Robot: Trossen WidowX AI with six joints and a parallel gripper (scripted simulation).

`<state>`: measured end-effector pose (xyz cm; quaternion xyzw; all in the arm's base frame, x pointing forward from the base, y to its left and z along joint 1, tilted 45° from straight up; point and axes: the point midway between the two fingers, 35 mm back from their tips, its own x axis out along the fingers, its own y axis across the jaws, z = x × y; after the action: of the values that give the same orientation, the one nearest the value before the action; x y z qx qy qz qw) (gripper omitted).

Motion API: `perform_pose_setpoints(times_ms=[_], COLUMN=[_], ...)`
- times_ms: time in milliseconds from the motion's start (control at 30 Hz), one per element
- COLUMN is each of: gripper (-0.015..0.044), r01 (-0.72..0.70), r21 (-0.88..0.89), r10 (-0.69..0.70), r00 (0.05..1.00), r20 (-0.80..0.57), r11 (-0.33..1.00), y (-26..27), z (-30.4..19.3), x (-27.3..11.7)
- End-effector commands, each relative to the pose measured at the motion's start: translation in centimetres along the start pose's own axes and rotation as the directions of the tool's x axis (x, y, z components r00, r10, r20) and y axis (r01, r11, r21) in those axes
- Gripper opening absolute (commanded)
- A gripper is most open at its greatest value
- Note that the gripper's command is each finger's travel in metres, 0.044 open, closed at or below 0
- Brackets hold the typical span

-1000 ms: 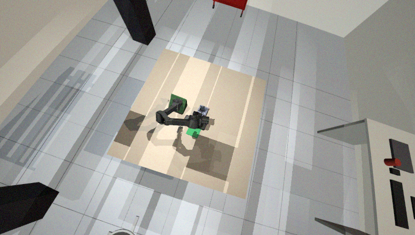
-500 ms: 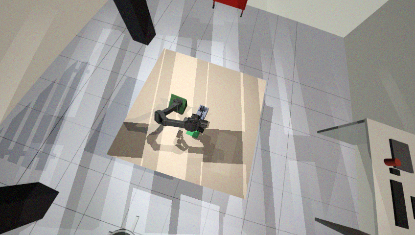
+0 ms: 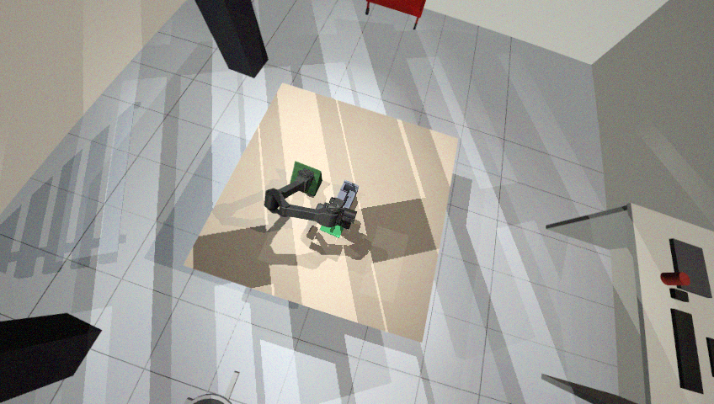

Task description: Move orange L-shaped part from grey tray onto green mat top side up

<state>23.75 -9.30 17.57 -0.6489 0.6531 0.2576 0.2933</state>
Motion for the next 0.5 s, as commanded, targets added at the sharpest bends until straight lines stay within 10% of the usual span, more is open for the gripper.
perform_pose_setpoints(times_ms=[0, 467], gripper=[0.0, 0.0], r01=[0.003, 0.003], r21=[-0.005, -0.005], r10=[-0.003, -0.003], r00=[1.0, 1.0], r20=[-0.006, -0.007], r11=[1.0, 1.0], y=[0.0, 0.0], z=[-0.1, -0.1], x=[0.5, 2.7])
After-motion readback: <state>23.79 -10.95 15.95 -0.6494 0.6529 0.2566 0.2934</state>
